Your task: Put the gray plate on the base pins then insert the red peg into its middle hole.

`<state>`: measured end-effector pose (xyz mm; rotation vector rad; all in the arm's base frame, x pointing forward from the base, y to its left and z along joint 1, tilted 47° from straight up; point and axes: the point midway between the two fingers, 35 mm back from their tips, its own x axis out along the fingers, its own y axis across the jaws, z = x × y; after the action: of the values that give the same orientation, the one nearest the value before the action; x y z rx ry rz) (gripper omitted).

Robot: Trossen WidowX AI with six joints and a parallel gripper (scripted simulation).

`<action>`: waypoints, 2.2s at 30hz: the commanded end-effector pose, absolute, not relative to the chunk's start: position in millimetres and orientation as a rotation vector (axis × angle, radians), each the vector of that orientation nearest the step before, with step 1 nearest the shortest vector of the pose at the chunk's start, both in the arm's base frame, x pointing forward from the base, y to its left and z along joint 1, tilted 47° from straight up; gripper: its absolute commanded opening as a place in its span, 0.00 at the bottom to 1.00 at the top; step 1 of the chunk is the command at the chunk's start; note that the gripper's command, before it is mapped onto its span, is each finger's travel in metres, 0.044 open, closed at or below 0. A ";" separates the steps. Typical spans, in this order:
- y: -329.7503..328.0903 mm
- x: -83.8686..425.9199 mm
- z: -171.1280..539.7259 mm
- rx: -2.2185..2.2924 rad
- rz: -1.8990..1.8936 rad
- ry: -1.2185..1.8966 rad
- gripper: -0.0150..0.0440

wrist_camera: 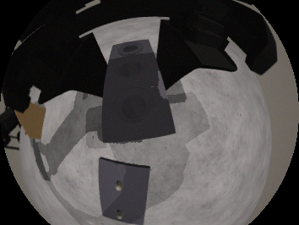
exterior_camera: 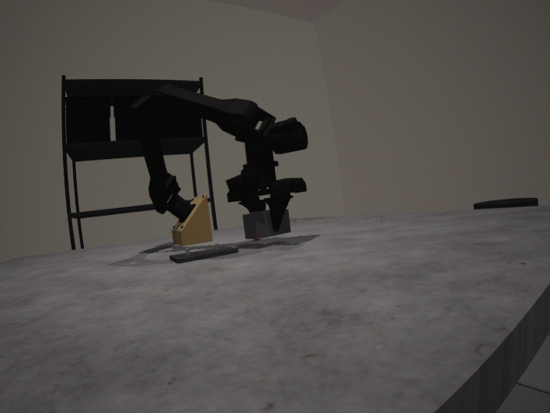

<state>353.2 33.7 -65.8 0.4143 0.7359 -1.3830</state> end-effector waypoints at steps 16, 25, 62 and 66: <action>77.6 358.7 -26.2 0.428 -1.380 0.743 0.25; 97.7 356.8 -5.0 0.428 -1.381 0.743 0.25; 41.4 355.8 38.4 0.520 -1.425 0.688 0.25; 28.8 354.6 42.0 0.534 -1.433 0.672 0.25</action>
<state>356.1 38.2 39.5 0.5331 0.6846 -1.4280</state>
